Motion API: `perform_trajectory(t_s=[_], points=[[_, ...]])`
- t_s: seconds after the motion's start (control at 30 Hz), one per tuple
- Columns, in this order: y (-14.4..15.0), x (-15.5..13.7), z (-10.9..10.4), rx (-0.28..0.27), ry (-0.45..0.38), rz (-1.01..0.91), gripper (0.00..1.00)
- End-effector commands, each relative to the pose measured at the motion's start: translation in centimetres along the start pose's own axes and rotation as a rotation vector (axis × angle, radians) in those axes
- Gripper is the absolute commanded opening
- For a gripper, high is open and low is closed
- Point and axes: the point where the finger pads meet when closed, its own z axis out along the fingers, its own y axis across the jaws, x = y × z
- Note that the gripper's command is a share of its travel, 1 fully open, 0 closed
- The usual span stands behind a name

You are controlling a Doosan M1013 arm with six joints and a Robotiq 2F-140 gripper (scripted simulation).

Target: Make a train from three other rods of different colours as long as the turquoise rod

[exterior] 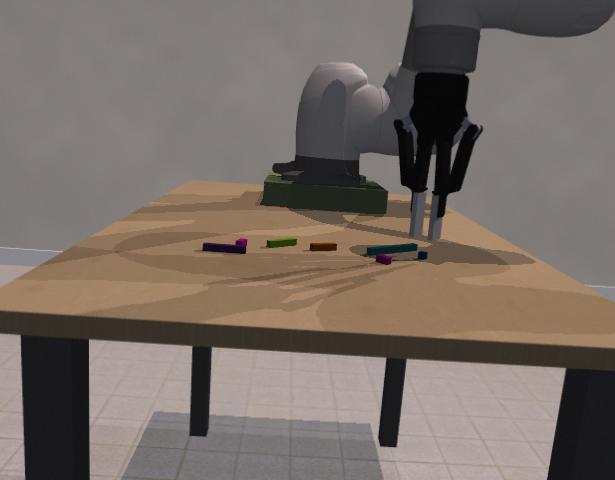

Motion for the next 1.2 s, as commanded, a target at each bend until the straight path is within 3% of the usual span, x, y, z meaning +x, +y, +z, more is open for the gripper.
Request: perform_trajectory(t_s=[0.0, 1.17], points=[[-0.01, 0.00, 0.46, 0.000, 0.000, 0.000, 0.15], [-0.02, 0.00, 1.39, 0.000, 0.000, 0.000, 0.15]])
